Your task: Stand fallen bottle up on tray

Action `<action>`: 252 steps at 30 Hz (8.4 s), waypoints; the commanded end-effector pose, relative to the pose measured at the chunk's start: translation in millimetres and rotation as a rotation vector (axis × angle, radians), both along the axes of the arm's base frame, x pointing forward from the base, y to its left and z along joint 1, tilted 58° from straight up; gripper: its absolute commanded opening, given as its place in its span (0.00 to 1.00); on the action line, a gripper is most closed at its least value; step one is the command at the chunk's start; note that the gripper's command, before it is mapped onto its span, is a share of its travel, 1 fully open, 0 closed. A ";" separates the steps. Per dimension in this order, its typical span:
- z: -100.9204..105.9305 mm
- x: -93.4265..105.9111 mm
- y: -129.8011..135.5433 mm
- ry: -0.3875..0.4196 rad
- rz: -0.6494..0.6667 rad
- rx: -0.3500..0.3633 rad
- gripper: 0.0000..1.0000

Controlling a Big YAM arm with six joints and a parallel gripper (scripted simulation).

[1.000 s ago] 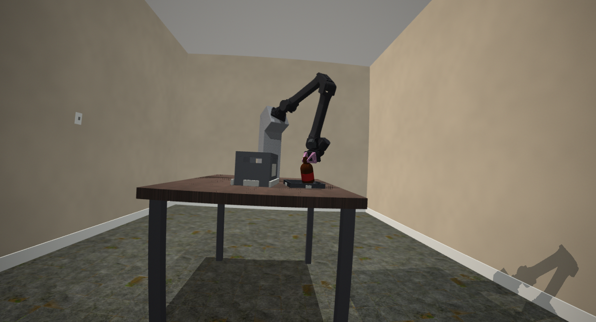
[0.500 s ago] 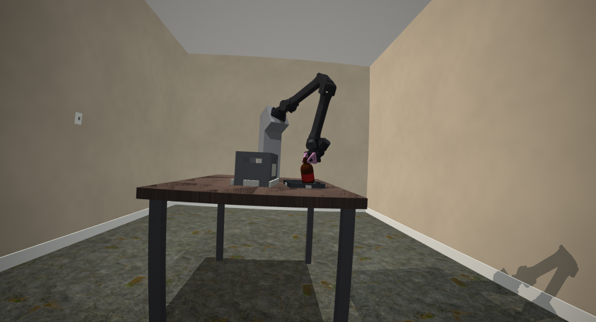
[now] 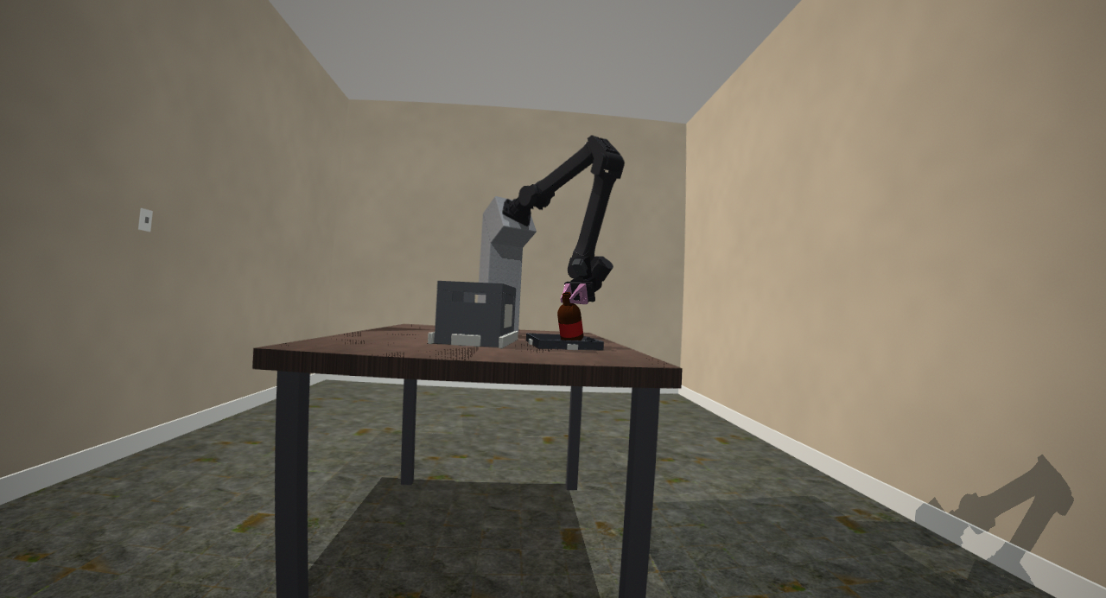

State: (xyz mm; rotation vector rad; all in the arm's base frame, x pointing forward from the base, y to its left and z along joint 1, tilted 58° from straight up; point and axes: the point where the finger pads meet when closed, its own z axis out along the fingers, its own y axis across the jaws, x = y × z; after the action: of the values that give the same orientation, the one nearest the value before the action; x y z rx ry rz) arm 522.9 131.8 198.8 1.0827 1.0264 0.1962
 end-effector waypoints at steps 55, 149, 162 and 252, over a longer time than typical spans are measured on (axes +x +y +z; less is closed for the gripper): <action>2.7 2.2 -2.4 -0.022 -0.008 0.018 1.00; 10.2 -1.7 -3.9 -0.031 -0.007 0.023 1.00; 11.0 -16.0 -4.3 -0.004 0.003 0.004 1.00; 52.4 -83.2 -33.7 0.005 0.003 -0.005 0.00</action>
State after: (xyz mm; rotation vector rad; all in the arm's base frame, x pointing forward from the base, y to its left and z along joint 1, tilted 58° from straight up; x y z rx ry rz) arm 446.8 97.0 253.5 1.0910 1.0128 0.2047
